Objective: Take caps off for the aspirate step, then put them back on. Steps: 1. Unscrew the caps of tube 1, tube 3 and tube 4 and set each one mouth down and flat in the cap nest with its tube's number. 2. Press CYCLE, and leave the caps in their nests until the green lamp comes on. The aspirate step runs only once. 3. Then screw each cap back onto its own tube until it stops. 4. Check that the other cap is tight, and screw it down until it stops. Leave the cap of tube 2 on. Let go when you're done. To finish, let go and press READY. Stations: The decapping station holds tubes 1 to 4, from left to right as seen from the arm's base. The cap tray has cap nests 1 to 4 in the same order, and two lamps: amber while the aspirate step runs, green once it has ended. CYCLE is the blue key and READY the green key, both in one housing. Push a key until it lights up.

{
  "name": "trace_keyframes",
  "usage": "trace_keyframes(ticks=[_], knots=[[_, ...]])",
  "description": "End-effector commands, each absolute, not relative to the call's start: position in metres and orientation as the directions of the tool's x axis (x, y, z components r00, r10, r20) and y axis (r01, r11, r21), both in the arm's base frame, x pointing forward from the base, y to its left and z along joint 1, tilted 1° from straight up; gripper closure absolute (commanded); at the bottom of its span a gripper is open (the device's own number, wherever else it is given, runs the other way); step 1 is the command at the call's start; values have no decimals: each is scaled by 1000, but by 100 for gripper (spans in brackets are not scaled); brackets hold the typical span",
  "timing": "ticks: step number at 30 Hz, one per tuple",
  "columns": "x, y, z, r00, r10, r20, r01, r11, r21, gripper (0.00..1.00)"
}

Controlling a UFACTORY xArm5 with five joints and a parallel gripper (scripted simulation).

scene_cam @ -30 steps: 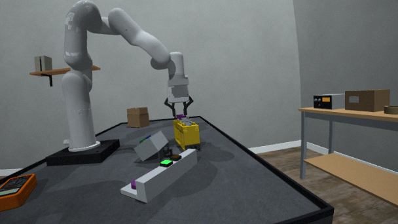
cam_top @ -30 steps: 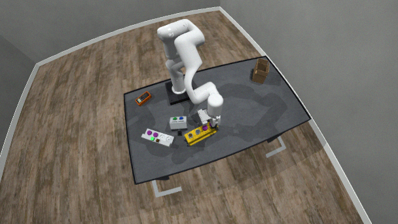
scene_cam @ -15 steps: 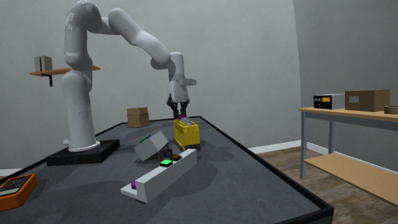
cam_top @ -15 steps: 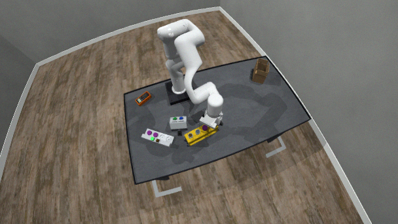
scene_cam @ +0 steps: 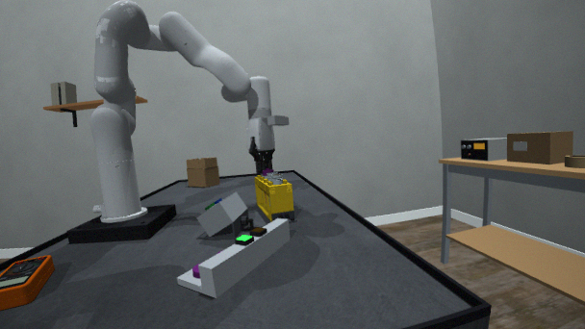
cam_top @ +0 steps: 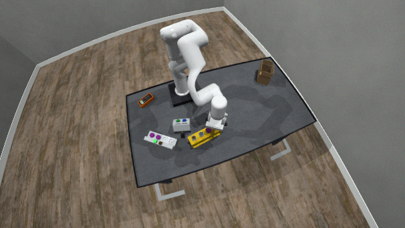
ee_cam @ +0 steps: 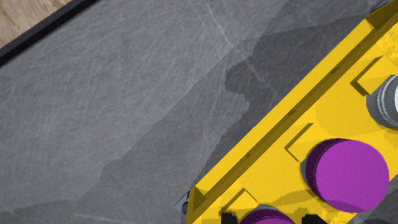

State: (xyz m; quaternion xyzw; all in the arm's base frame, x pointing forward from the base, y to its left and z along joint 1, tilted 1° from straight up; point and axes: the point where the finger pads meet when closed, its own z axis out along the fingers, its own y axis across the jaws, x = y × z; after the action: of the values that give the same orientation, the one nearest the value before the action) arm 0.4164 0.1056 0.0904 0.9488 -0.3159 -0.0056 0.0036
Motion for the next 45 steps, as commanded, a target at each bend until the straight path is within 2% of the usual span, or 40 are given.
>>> trace_keyframes(ticks=[1,8,15,22,24,31,39,45], knots=[[417,106,91,801,-599,-13,-599,-801,2,100],[417,106,91,801,-599,-13,-599,-801,2,100],[417,106,91,547,-837,-11,-837,-547,7,100],[417,106,91,227,-974,-8,-974,-227,10,100],[417,106,91,227,-974,-8,-974,-227,10,100],[417,106,91,-121,-993,-4,-993,121,12,100],[417,106,90,-498,-867,1,-867,498,13,100],[417,106,90,-599,-801,2,-801,599,13,100]])
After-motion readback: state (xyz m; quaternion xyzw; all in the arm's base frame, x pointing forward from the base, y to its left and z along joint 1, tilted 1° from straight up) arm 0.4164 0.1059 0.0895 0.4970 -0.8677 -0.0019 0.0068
